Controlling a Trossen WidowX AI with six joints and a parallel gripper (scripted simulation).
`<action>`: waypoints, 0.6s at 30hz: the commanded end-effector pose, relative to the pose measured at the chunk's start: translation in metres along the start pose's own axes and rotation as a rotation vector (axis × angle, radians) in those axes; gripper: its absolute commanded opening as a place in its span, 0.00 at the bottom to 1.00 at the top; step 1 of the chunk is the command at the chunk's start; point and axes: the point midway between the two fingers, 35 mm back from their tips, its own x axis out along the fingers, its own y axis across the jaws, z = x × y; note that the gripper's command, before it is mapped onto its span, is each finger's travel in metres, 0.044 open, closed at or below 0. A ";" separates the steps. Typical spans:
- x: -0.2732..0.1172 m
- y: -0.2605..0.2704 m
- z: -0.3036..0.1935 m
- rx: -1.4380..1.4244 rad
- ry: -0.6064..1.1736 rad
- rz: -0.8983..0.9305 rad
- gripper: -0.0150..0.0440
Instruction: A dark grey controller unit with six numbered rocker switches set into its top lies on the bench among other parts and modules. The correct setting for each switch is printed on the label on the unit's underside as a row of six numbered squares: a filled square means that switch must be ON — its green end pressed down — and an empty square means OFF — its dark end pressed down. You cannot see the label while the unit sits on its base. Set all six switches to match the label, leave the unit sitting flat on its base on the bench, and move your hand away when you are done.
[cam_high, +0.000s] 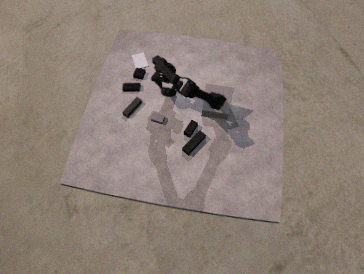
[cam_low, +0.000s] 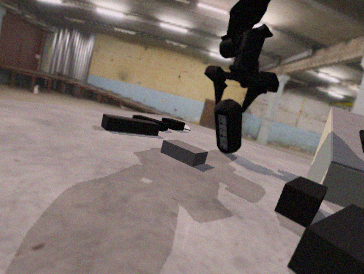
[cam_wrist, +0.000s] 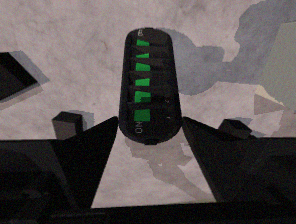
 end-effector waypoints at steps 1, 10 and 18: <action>-0.003 0.001 0.007 0.006 0.009 0.002 0.82; -0.006 0.000 0.014 0.006 0.027 0.002 0.82; -0.009 0.000 0.021 0.006 0.044 0.003 0.82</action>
